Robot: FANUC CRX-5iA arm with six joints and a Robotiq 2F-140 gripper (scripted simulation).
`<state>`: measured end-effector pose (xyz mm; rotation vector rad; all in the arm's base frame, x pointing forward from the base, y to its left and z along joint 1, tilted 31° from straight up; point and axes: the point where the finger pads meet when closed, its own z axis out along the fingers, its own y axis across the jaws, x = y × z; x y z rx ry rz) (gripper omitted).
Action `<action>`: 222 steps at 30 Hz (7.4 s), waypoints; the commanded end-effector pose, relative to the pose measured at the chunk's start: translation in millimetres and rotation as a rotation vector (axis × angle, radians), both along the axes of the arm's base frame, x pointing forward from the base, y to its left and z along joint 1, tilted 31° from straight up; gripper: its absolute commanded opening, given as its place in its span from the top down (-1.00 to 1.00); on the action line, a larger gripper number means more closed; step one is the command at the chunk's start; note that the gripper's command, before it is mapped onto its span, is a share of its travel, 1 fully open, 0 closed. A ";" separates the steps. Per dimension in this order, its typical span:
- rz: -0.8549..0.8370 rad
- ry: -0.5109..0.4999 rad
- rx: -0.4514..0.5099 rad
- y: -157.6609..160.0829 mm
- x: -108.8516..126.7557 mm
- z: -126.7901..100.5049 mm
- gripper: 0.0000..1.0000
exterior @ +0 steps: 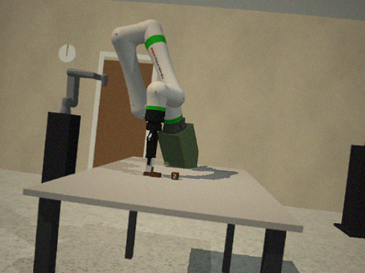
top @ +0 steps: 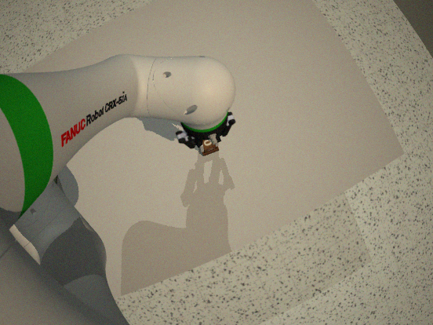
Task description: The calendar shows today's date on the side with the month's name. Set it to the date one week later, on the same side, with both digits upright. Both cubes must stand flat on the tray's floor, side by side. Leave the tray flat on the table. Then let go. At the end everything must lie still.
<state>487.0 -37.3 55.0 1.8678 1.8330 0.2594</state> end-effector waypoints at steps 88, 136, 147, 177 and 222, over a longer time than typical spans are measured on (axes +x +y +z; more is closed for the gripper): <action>-1.323 -0.340 0.733 -71.4 -49.6 97.9 0.66; -1.341 -0.344 0.742 -92.0 -4.1 14.9 0.66; -1.341 -0.344 0.742 -92.0 -4.1 14.9 0.66; -1.341 -0.344 0.742 -92.5 -3.0 13.1 0.66; -1.341 -0.344 0.742 -92.8 -2.2 11.7 0.66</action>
